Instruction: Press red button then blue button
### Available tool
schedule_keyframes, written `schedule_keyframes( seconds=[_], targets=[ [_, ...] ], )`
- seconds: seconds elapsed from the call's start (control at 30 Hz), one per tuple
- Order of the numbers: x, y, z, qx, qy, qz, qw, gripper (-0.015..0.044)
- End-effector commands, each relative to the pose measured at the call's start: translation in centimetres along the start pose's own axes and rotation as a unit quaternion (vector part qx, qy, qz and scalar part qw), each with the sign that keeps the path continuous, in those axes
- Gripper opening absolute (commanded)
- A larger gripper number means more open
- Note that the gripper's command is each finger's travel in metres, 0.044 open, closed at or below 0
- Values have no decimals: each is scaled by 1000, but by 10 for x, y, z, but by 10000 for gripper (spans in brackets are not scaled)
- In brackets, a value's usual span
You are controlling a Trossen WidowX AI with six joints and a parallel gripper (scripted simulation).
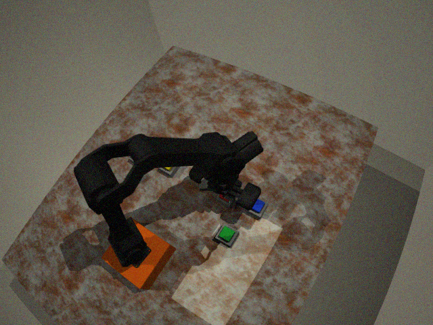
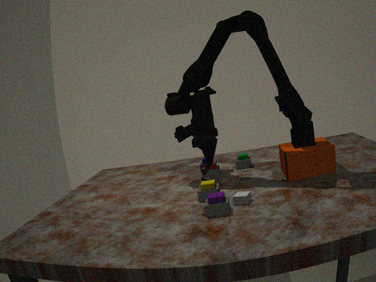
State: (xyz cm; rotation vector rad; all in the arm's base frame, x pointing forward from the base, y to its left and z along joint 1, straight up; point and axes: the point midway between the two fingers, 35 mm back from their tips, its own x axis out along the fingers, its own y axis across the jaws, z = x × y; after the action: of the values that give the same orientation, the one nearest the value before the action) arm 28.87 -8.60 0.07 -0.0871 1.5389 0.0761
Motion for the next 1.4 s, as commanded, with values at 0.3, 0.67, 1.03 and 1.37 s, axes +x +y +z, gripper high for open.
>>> schedule_keyframes(
  seconds=[0.3,0.67,1.03,1.37],
  targets=[
    [-22,0,0,1,1,2,1000,20],
    [-84,0,1,2,2,3,1000,20],
    [-96,-36,9,2,1,1,1000,20],
    [-92,-92,14,2,1,-1,1000,20]
  ],
)
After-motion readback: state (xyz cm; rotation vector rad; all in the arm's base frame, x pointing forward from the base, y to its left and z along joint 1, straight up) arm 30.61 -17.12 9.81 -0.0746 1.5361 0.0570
